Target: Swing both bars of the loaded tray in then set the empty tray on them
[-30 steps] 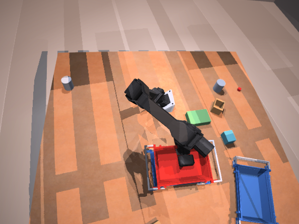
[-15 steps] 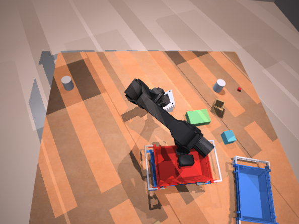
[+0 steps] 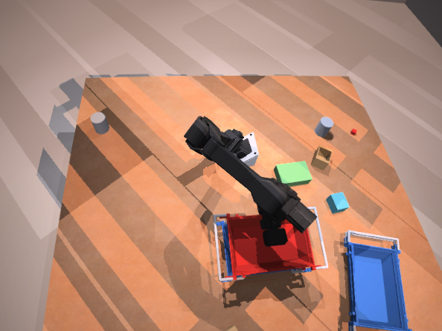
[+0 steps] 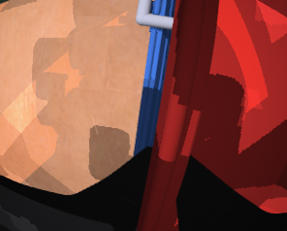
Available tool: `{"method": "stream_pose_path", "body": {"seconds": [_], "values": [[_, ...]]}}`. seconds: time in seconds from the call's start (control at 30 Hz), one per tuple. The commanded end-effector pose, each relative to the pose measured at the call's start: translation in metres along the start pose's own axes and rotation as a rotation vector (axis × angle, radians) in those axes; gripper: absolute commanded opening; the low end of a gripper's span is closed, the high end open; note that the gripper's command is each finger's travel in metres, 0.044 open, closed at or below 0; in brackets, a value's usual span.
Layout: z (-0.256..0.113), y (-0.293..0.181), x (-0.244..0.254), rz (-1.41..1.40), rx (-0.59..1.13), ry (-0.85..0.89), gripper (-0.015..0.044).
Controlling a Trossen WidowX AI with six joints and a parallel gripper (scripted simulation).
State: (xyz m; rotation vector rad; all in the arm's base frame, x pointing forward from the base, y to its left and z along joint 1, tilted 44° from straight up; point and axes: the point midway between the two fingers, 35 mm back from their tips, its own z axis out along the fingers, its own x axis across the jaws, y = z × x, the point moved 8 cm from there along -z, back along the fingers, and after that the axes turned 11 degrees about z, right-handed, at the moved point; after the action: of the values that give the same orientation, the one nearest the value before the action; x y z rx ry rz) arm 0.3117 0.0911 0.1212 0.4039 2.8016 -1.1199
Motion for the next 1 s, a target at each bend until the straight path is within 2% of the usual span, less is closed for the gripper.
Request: {"method": "stream_pose_path", "body": {"seconds": [0.0, 0.1, 0.43, 0.97], "values": [[0.008, -0.004, 0.001, 0.002, 0.013, 0.03, 0.0], [0.0, 0.0, 0.0, 0.0, 0.0, 0.001, 0.0], [0.015, -0.006, 0.003, 0.002, 0.013, 0.029, 0.0], [0.015, -0.006, 0.003, 0.002, 0.014, 0.03, 0.0]]}}
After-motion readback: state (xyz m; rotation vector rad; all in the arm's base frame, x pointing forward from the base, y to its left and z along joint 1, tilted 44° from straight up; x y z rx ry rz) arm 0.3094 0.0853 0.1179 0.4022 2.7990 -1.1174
